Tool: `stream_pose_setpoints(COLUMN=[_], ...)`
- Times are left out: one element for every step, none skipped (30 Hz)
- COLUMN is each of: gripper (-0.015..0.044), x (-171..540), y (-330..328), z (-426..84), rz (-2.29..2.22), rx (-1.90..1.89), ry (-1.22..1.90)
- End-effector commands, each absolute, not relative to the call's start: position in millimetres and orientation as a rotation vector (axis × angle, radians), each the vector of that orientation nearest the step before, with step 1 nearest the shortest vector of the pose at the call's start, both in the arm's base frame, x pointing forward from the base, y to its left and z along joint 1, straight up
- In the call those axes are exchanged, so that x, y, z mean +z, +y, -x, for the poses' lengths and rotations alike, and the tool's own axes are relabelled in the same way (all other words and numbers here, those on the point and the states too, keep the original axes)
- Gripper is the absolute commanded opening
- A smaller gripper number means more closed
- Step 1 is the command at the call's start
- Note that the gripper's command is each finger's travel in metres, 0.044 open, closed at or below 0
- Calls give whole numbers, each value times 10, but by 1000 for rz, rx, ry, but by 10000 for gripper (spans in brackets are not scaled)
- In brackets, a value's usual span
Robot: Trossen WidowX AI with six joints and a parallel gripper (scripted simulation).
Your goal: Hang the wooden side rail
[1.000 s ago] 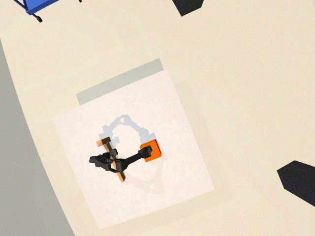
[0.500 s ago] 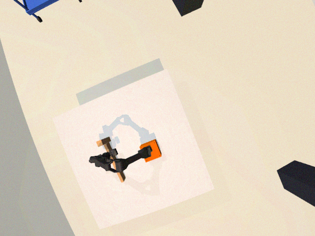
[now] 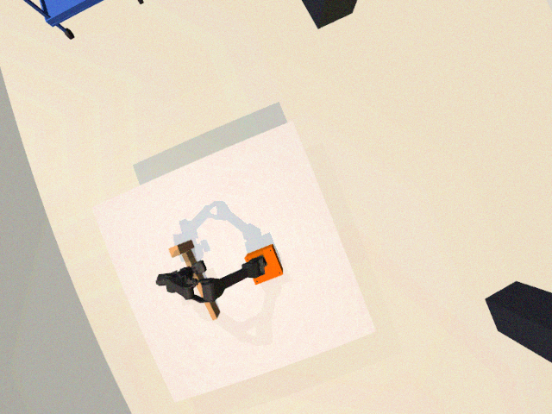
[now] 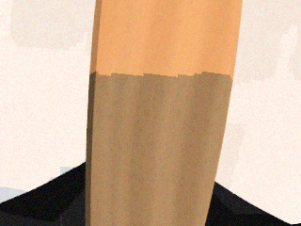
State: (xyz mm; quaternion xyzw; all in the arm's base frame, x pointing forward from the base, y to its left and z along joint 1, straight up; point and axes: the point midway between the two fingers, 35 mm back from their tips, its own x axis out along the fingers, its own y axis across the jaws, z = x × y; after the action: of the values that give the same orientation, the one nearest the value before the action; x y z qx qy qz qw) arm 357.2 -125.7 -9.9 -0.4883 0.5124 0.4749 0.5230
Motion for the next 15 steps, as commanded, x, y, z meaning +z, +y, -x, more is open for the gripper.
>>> stream_pose_setpoints(gripper=[0, 0, 0, 0, 0, 0, 0, 0, 0, 0, 0, 0, 0, 0, 0], x=[-103, -105, -107, -108, -110, -112, -113, -115, -117, -118, -120, -122, -123, -125, -127], y=[-1271, -1271, -1271, -1271, -1271, -1271, -1271, -1271, -1271, -1271, -1271, -1271, -1271, -1271, -1271], z=[-3582, -3582, -3582, -3582, -3582, -3582, -3582, -3582, -3582, -3582, -3582, -3582, -3582, -3582, -3582], rz=[1172, 1172, 1172, 1172, 1172, 1172, 1172, 1172, 1172, 1172, 1172, 1172, 1172, 1172, 1172], rx=[1129, 1129, 1129, 1129, 1129, 1129, 1129, 1129, 1129, 1129, 1129, 1129, 1129, 1129, 1129], ry=[1229, 1229, 1229, 1229, 1229, 1229, 1229, 1229, 1229, 1229, 1229, 1229, 1229, 1229, 1229])
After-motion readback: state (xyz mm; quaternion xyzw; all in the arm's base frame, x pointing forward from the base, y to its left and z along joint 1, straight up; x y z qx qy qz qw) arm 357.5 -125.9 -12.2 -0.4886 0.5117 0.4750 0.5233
